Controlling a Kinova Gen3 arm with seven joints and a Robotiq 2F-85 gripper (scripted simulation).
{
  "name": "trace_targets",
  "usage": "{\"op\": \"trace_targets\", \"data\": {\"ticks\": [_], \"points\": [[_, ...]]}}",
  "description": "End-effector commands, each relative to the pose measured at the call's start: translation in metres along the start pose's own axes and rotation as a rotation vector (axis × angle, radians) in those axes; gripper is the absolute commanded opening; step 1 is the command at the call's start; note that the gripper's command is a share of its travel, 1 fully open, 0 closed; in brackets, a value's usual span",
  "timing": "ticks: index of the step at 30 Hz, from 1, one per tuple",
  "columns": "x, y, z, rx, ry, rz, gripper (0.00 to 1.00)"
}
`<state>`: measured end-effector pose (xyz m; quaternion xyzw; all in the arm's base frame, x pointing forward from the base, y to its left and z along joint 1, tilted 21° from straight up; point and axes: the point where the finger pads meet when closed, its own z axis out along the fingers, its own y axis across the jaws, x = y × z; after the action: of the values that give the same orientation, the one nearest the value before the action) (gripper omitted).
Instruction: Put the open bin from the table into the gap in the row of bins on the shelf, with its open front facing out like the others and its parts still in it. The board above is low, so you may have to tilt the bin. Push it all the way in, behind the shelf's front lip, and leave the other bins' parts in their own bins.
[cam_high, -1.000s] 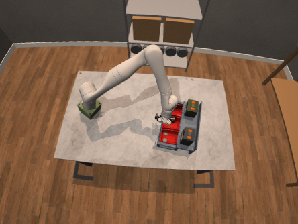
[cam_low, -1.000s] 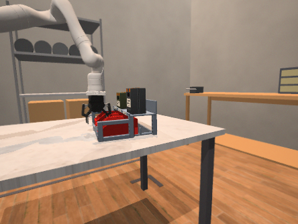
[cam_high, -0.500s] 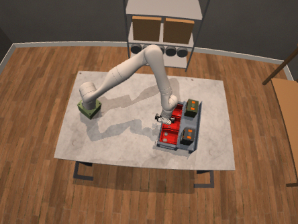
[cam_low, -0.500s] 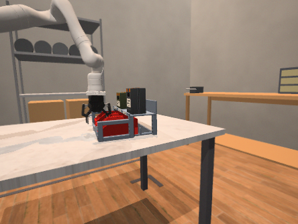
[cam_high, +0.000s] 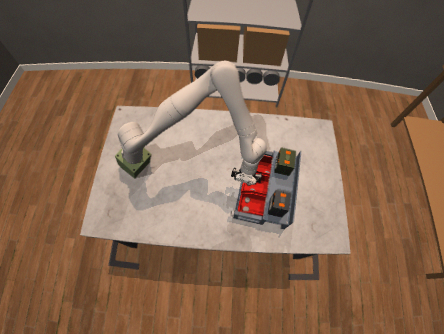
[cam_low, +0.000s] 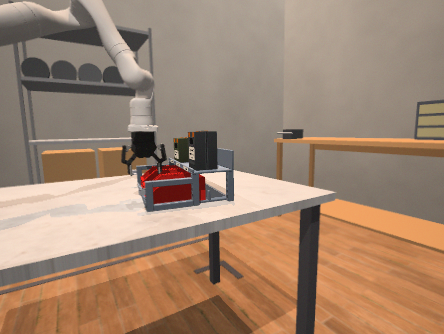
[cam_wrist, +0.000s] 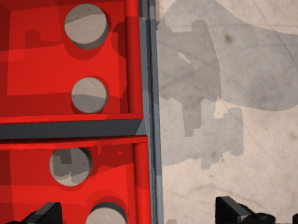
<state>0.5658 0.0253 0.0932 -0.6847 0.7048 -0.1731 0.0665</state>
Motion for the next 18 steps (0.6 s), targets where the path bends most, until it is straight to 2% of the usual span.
{"op": "trace_targets", "data": {"ticks": [1, 8, 13, 18], "points": [[-0.007, 0.001, -0.008, -0.001, -0.01, -0.006, 1.0], [-0.007, 0.001, -0.008, -0.001, -0.01, -0.006, 1.0], [-0.007, 0.002, -0.061, -0.001, -0.01, -0.006, 1.0], [-0.007, 0.002, -0.061, -0.001, -0.01, -0.006, 1.0]]}}
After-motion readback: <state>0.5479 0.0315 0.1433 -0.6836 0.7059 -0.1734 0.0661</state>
